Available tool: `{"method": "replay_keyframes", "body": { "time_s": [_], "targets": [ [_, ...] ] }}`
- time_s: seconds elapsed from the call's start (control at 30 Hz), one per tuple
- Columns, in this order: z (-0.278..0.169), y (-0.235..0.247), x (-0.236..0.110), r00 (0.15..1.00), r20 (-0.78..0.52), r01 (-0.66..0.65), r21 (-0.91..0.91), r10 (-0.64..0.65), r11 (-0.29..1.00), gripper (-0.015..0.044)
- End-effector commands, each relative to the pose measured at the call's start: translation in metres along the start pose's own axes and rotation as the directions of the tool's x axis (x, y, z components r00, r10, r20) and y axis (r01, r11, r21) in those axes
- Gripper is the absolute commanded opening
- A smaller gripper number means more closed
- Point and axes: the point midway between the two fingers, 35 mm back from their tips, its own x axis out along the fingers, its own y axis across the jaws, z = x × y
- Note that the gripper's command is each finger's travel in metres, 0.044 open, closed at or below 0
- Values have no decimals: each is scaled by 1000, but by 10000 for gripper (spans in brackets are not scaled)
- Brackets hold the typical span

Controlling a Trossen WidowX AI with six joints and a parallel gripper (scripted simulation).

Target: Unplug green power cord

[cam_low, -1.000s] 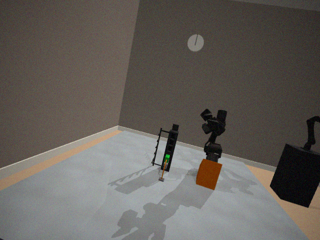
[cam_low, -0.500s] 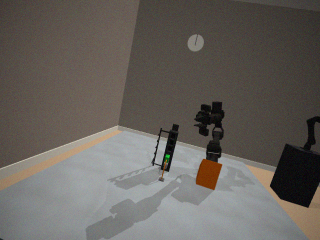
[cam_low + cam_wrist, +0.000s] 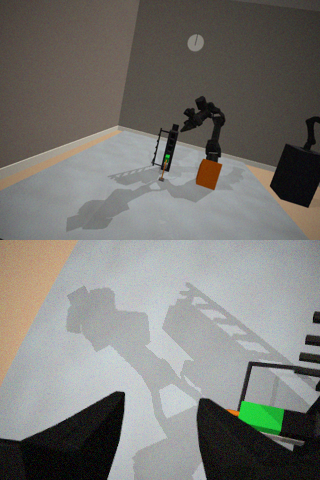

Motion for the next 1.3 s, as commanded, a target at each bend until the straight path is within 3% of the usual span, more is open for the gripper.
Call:
{"method": "replay_keyframes", "body": {
  "time_s": [0.0, 0.27, 0.53, 1.27],
  "targets": [
    [-6, -17, 67, 946, -263, 3, -578, -189, 816, 160],
    [-25, -36, 117, 841, -449, -236, -807, -302, 542, 160],
    [-57, -60, 164, 681, -624, -576, -780, -384, 245, 160],
    [-57, -75, 157, 676, -627, -584, -776, -386, 238, 160]
  ]
}}
